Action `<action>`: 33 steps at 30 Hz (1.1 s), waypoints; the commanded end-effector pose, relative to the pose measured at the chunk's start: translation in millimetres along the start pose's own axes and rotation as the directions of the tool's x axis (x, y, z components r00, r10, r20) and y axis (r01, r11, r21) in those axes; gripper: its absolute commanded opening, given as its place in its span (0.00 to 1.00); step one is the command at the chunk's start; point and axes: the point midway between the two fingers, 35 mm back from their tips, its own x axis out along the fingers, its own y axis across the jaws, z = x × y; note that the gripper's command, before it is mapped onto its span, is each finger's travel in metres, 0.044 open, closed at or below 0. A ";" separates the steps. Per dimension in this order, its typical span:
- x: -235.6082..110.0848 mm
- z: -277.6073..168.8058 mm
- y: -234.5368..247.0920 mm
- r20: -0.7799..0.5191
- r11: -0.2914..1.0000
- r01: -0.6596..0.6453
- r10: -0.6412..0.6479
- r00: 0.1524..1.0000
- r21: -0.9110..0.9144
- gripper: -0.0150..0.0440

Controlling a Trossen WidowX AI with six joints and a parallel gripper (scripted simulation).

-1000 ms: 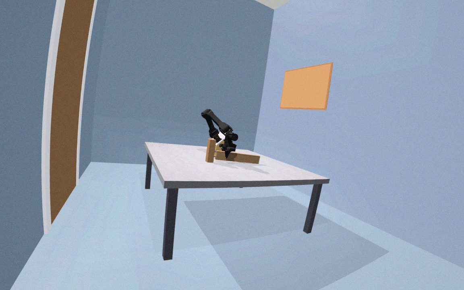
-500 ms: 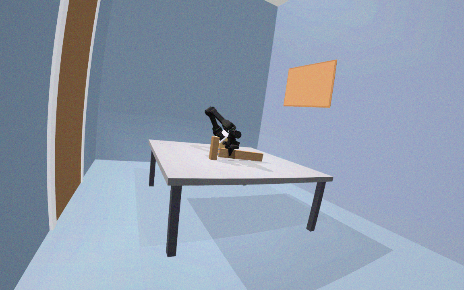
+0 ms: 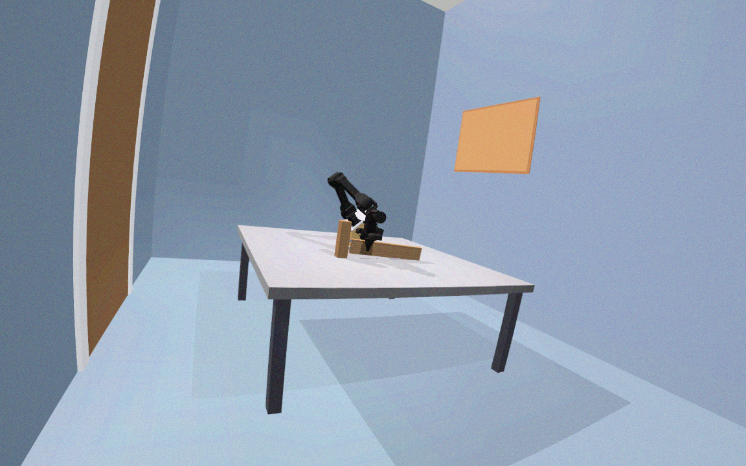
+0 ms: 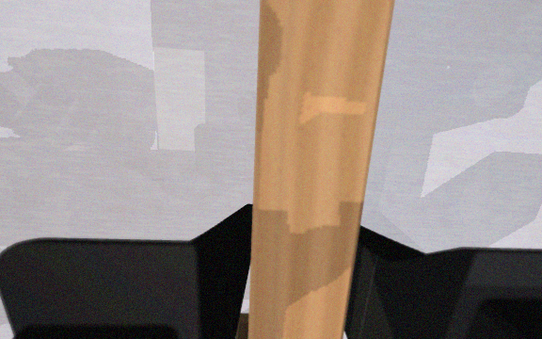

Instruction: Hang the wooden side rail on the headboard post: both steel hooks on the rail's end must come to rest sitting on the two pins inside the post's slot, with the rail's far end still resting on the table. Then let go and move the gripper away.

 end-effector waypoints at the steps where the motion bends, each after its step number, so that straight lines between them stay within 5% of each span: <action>1: -3.3 -0.4 -1.5 0.001 1.000 0.010 -0.010 1.000 -0.002 0.25; 33: -4.5 -4.0 -3.6 0.001 1.000 0.011 -0.011 1.000 -0.002 0.25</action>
